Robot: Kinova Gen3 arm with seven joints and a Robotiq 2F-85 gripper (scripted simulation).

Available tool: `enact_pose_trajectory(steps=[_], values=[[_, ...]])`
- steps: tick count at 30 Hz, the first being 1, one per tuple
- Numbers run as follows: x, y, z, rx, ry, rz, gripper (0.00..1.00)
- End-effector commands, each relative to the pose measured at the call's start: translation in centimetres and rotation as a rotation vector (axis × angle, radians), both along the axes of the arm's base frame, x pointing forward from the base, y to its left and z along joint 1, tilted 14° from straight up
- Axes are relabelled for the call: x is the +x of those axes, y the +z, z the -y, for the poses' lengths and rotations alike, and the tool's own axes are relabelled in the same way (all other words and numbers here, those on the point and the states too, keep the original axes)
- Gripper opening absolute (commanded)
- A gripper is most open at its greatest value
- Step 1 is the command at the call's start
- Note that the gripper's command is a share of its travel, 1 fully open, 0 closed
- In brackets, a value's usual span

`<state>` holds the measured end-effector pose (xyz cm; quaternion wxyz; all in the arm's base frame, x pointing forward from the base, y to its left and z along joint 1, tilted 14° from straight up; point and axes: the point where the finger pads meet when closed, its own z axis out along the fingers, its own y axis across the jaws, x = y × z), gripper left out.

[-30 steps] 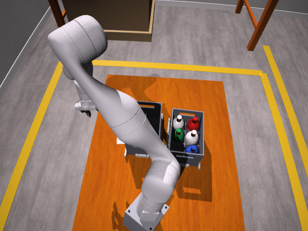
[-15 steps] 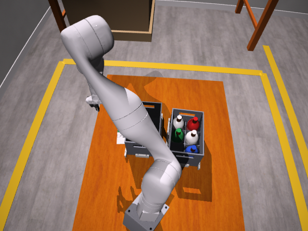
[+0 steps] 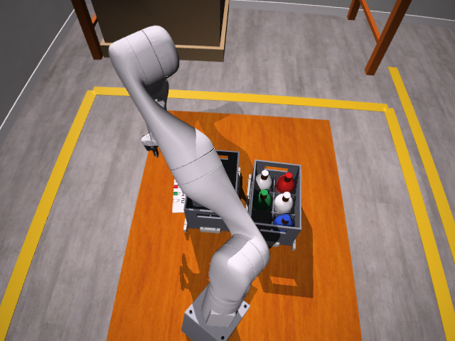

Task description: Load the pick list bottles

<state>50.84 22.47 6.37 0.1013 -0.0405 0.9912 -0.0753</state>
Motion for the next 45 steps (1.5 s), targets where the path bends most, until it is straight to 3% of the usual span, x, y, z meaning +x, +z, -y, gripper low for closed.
enact_pose_trajectory(steps=[1,7,45], values=[[2.0,-0.3,0.9,0.002,0.001,0.000,0.67],[3.7,-0.7,1.8,0.002,0.001,0.000,0.67],[3.7,-0.7,1.8,0.002,0.001,0.000,0.67]])
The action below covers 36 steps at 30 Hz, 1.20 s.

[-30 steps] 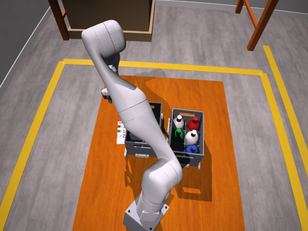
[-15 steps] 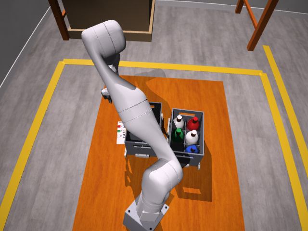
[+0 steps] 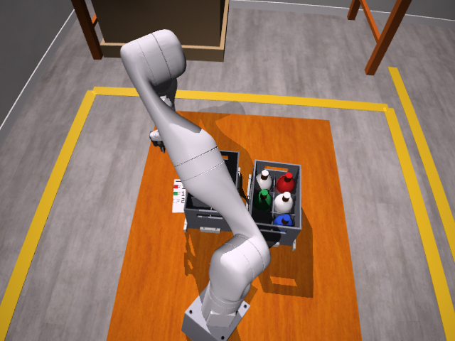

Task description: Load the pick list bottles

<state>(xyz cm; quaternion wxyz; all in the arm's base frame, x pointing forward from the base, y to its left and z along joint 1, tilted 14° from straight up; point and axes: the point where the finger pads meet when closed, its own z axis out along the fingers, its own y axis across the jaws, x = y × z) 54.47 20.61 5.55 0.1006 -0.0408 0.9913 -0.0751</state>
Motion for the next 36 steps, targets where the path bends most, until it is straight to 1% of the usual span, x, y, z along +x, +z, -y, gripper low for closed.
enact_pose_trajectory(steps=[1,17,22,25,27,36], values=[[0.0,0.1,-0.1,0.001,0.000,0.002,0.67],[0.0,0.1,-0.1,0.001,0.000,0.002,0.67],[-0.4,0.9,2.3,0.035,-0.156,0.024,0.67],[-0.7,1.3,3.7,0.034,-0.156,0.024,0.67],[-0.7,1.3,3.7,0.034,-0.156,0.024,0.67],[-1.6,2.7,7.9,0.034,-0.156,0.024,0.67]])
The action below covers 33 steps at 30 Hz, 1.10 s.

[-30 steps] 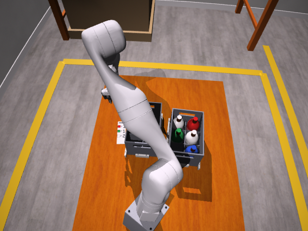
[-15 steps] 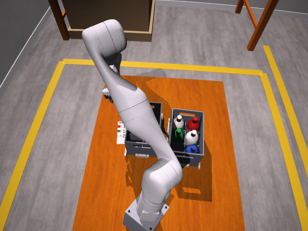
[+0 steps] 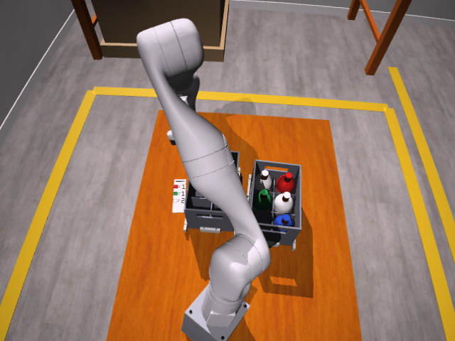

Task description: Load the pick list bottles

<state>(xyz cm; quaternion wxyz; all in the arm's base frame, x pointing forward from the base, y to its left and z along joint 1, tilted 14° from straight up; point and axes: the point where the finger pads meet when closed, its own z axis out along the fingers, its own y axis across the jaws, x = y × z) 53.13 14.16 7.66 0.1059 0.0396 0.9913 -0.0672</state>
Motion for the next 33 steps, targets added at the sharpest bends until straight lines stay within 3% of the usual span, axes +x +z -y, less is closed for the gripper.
enact_pose_trajectory(steps=[1,33], values=[[-0.4,0.8,1.9,0.002,0.001,0.002,0.67],[-3.1,5.1,15.0,0.002,0.001,0.002,0.67]])
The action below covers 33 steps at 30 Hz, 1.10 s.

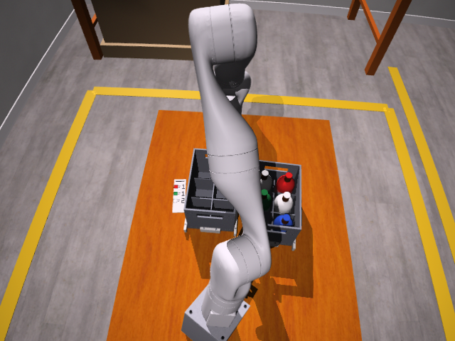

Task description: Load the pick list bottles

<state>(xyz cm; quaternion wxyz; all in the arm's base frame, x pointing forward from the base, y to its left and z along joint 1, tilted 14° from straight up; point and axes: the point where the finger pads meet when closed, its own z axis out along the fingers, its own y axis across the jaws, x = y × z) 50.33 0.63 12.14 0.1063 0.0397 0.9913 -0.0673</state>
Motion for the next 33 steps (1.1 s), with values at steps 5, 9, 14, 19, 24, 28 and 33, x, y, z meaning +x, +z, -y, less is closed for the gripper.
enact_pose_trajectory(steps=[5,9,14,19,24,28,33], values=[[-0.7,1.3,3.8,0.002,0.001,0.002,0.67],[-0.9,1.6,4.7,0.002,0.001,0.002,0.67],[-1.4,2.4,7.0,0.001,0.001,0.002,0.67],[-1.9,3.2,9.4,0.001,0.001,0.002,0.67],[-2.4,4.0,11.7,0.001,0.001,0.002,0.67],[-2.6,4.3,12.6,0.001,0.001,0.002,0.67],[-3.1,5.0,15.0,0.001,0.001,0.002,0.67]])
